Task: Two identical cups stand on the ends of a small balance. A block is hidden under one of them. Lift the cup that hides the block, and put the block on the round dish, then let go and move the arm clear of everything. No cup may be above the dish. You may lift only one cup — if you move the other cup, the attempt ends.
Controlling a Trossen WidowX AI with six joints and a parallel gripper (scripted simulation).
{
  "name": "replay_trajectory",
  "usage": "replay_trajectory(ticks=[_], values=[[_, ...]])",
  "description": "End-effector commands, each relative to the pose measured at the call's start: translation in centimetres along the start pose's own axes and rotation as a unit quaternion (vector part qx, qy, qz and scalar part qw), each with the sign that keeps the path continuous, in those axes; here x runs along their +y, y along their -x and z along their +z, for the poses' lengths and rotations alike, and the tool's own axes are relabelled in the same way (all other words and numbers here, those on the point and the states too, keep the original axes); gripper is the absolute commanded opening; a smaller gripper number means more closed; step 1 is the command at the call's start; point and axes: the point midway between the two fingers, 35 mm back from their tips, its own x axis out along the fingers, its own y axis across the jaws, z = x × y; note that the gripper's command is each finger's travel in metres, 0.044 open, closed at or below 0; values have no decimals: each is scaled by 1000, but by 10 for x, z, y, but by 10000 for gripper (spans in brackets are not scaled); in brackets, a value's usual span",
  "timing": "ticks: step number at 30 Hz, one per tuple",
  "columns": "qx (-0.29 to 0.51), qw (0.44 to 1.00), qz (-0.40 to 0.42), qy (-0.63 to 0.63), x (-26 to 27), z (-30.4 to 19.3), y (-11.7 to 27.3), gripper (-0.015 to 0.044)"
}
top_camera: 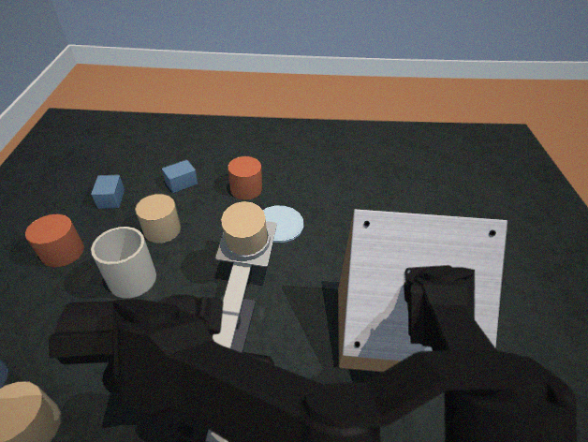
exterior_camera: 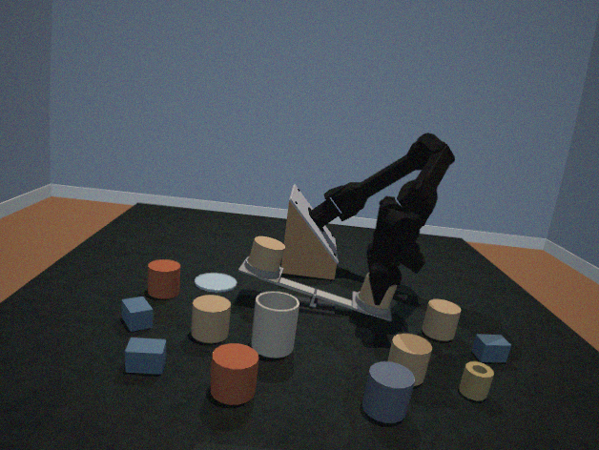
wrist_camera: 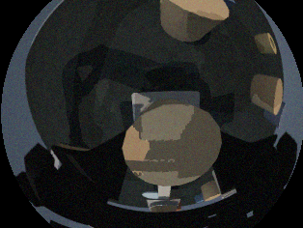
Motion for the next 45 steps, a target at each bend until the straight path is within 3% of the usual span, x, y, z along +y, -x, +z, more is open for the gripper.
replay_trajectory(ticks=[1,5,17,45], values=[[1,1000,-1,-2,0,0,0,328],[1,1000,-1,-2,0,0,0,301],[3,1000,-1,-2,-3,-1,10,0],[8,1000,-2,-3,-8,-3,44,0]])
